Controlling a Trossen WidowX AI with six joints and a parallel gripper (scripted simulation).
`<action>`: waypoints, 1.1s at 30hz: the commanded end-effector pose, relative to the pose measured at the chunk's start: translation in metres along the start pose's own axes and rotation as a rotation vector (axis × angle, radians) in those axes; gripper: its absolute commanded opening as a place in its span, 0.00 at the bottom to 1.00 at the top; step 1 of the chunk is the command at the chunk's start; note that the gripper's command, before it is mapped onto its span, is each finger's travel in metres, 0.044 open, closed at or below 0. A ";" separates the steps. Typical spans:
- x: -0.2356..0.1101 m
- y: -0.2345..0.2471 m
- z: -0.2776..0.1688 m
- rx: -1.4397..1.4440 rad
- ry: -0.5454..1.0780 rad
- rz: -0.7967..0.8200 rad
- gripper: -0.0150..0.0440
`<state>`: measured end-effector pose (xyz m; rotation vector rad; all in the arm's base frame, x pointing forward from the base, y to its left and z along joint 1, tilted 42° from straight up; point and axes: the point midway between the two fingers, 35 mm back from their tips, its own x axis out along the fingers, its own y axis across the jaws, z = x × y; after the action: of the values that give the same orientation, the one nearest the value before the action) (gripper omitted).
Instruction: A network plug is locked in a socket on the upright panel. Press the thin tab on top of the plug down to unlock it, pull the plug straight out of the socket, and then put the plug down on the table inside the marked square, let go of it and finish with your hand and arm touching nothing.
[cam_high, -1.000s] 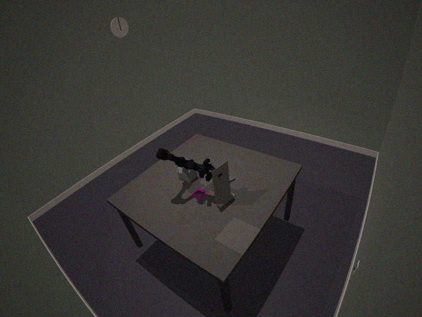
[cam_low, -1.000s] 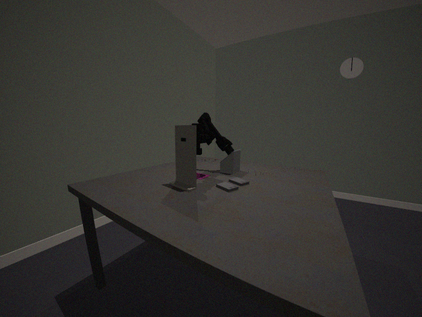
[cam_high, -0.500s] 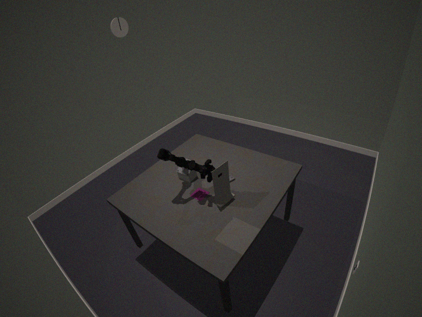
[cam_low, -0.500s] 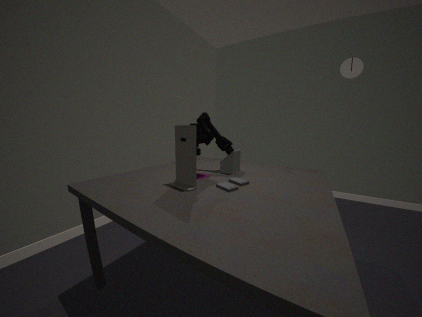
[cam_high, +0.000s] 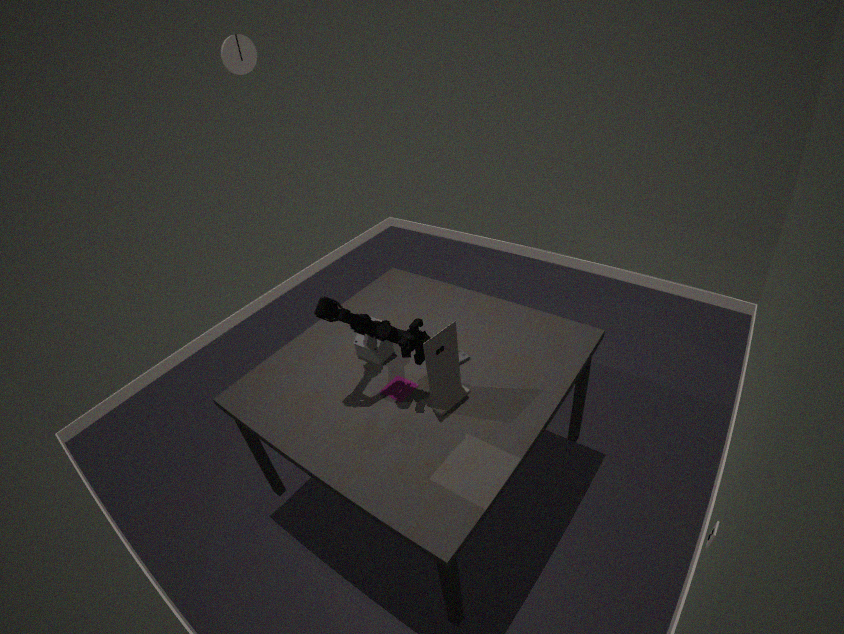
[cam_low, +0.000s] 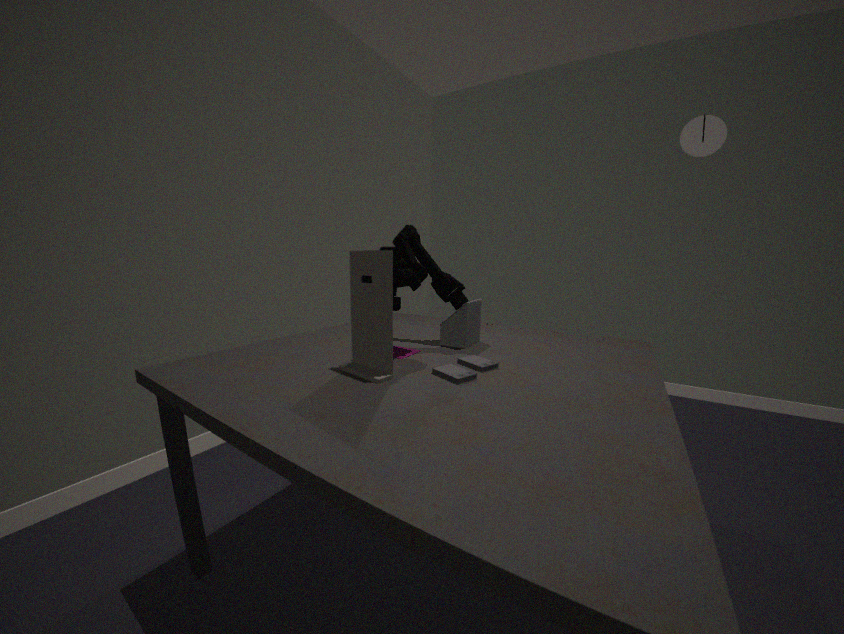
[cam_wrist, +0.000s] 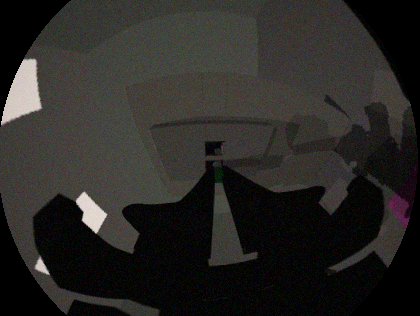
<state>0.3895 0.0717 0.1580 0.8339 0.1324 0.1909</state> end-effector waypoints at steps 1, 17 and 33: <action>-0.001 0.000 0.000 0.002 0.000 -0.001 0.25; -0.010 0.000 -0.002 0.002 0.001 -0.002 0.25; -0.019 0.000 -0.006 0.002 0.001 -0.002 0.25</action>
<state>0.3734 0.0719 0.1546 0.8332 0.1373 0.1911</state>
